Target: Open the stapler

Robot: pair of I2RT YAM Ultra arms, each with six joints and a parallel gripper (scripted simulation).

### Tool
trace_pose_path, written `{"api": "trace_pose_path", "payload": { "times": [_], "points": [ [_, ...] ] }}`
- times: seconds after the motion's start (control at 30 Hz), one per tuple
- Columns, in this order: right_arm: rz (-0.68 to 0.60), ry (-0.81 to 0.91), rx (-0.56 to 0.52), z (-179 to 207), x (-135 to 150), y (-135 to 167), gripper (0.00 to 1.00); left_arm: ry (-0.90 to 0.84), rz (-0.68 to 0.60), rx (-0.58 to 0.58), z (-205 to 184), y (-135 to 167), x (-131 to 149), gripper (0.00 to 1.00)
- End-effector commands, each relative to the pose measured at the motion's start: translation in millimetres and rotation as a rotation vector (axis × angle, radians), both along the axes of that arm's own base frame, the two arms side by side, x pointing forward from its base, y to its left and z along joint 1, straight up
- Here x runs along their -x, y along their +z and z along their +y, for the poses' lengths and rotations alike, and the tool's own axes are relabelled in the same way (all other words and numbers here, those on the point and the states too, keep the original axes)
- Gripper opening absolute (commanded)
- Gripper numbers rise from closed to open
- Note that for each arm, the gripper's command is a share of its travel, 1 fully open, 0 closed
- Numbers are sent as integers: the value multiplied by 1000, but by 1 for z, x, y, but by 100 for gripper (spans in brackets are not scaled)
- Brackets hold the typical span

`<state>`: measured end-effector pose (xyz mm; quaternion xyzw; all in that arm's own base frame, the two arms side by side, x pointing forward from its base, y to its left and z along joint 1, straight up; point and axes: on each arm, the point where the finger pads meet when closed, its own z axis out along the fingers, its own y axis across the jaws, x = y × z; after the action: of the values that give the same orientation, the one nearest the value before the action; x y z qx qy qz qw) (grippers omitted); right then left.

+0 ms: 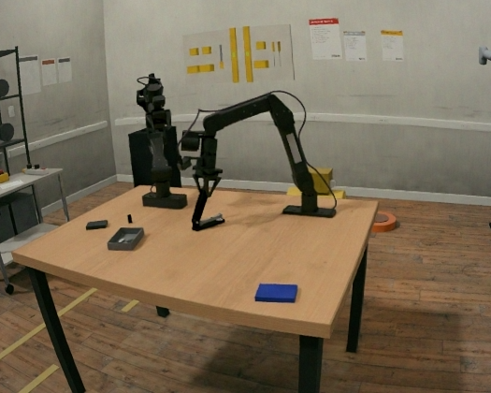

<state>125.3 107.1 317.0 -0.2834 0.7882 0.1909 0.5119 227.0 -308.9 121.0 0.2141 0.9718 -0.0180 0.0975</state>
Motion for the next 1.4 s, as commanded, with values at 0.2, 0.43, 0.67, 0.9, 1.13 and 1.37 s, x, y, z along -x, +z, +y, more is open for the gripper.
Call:
{"api": "trace_pose_path", "payload": {
  "times": [0.2,0.43,0.67,0.9,1.13,1.37],
  "points": [
    [-37,12,-31,-5,8,14,57,-8,-42,50,-3,37,0,46],
    [-37,12,-31,-5,8,14,57,-2,-41,44,-5,58,6,46],
    [-37,12,-31,-5,8,14,57,3,-12,18,-1,73,10,46],
    [-26,0,-25,-7,8,11,57,11,-70,60,-11,82,3,50],
    [23,7,27,-18,20,9,57,-116,-319,212,-62,90,-18,50],
    [37,40,43,-21,29,14,57,-167,-444,263,-81,86,-25,50]
  ]
}}
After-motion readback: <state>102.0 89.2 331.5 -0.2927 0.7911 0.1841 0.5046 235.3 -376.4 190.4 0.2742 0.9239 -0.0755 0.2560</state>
